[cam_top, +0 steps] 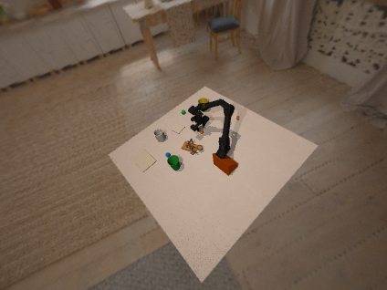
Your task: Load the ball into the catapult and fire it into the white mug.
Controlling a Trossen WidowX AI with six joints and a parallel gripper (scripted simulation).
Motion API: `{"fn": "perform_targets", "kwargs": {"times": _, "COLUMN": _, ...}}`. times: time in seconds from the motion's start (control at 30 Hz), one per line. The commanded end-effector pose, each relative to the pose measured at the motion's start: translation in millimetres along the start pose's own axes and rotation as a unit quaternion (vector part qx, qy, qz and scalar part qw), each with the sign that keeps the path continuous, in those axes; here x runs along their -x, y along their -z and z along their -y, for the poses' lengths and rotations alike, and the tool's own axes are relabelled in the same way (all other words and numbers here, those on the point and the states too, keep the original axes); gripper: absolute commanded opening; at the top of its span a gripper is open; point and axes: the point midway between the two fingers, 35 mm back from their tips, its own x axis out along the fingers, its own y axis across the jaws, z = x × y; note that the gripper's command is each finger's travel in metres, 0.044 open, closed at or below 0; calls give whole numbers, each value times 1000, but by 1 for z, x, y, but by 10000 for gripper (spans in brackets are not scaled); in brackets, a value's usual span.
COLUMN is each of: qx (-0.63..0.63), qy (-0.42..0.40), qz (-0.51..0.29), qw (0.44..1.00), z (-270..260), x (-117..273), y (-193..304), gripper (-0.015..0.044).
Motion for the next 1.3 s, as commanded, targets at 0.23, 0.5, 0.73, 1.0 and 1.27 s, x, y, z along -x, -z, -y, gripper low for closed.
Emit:
{"fn": "perform_targets", "kwargs": {"times": 0.23, "qx": -1, "qy": 4, "qz": 1, "qw": 1000, "z": 3, "x": -19, "y": -1, "gripper": 300}}
{"fn": "perform_targets", "kwargs": {"times": 0.5, "qx": -1, "qy": 4, "qz": 1, "qw": 1000, "z": 3, "x": -32, "y": -1, "gripper": 300}}
{"fn": "perform_targets", "kwargs": {"times": 0.73, "qx": -1, "qy": 4, "qz": 1, "qw": 1000, "z": 3, "x": -43, "y": -1, "gripper": 300}}
{"fn": "perform_targets", "kwargs": {"times": 1.0, "qx": -1, "qy": 4, "qz": 1, "qw": 1000, "z": 4, "x": -54, "y": -1, "gripper": 300}}
{"fn": "perform_targets", "kwargs": {"times": 1.27, "qx": -1, "qy": 4, "qz": 1, "qw": 1000, "z": 4, "x": -54, "y": -1, "gripper": 129}}
